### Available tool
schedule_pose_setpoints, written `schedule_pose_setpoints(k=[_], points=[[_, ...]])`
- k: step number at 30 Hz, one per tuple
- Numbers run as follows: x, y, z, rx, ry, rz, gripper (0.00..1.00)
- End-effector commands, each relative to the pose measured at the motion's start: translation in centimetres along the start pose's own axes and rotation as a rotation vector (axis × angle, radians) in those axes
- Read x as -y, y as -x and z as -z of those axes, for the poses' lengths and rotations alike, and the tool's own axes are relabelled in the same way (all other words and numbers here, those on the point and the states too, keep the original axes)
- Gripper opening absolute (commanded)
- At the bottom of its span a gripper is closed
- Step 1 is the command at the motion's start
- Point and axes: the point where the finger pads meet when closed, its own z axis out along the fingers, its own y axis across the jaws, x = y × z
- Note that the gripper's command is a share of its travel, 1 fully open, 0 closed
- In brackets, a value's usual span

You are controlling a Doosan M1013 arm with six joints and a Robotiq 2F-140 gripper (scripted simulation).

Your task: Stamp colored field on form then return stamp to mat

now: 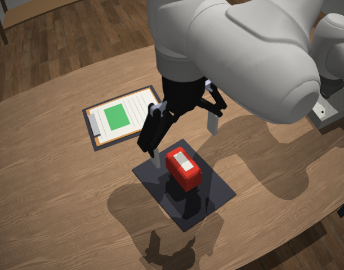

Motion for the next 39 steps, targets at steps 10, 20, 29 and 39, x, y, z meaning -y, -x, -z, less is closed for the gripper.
schedule_pose_setpoints(k=[10,20,29,39], points=[[0.1,-0.2,5.2,0.003,-0.001,0.001,1.00],[0.6,-5.3,5.1,0.003,0.000,-0.294,1.00],[-0.2,-20.4,5.0,0.007,0.001,-0.882,1.00],[-2.6,-30.7,5.1,0.009,0.001,-1.549,1.00]])
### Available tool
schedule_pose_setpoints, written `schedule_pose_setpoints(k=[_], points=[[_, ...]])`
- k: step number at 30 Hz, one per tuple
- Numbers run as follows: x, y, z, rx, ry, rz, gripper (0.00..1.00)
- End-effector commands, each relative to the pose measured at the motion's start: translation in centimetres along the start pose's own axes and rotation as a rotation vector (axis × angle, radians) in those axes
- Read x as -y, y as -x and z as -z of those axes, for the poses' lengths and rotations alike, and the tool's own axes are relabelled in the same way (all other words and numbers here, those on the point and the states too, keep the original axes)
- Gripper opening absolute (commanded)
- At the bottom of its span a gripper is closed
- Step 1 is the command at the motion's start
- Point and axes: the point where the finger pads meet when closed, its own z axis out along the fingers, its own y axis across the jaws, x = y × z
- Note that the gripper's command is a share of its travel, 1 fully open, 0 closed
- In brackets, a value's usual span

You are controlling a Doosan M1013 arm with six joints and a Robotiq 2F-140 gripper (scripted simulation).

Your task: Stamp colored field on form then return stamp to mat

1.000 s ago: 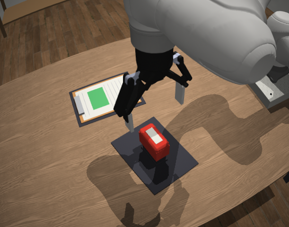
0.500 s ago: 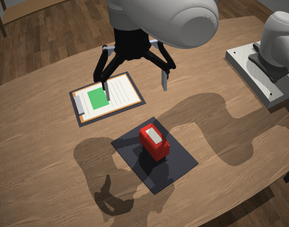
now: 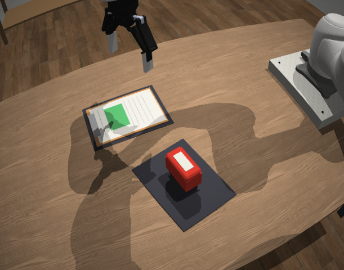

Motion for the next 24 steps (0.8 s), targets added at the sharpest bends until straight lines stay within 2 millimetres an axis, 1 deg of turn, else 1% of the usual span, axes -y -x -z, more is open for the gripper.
schedule_pose_setpoints(k=[1,2,4,5,6,7,10,11,12,24], points=[[1.6,-0.5,0.3,-0.007,-0.008,-0.279,1.00],[1.6,-0.5,0.3,-0.008,-0.009,-0.344,1.00],[1.6,-0.5,0.3,-0.008,-0.009,-0.344,1.00],[1.7,-0.5,0.2,-0.010,-0.012,-0.413,1.00],[1.7,-0.5,-0.3,-0.010,-0.012,-0.413,1.00],[1.7,-0.4,-1.2,-0.010,-0.012,-0.413,1.00],[1.7,-0.5,-5.4,-0.010,-0.012,-0.414,1.00],[1.7,-0.5,-6.3,-0.010,-0.012,-0.414,1.00],[1.7,-0.5,-6.8,-0.010,-0.012,-0.414,1.00],[1.7,-0.5,-6.9,-0.010,-0.012,-0.414,1.00]])
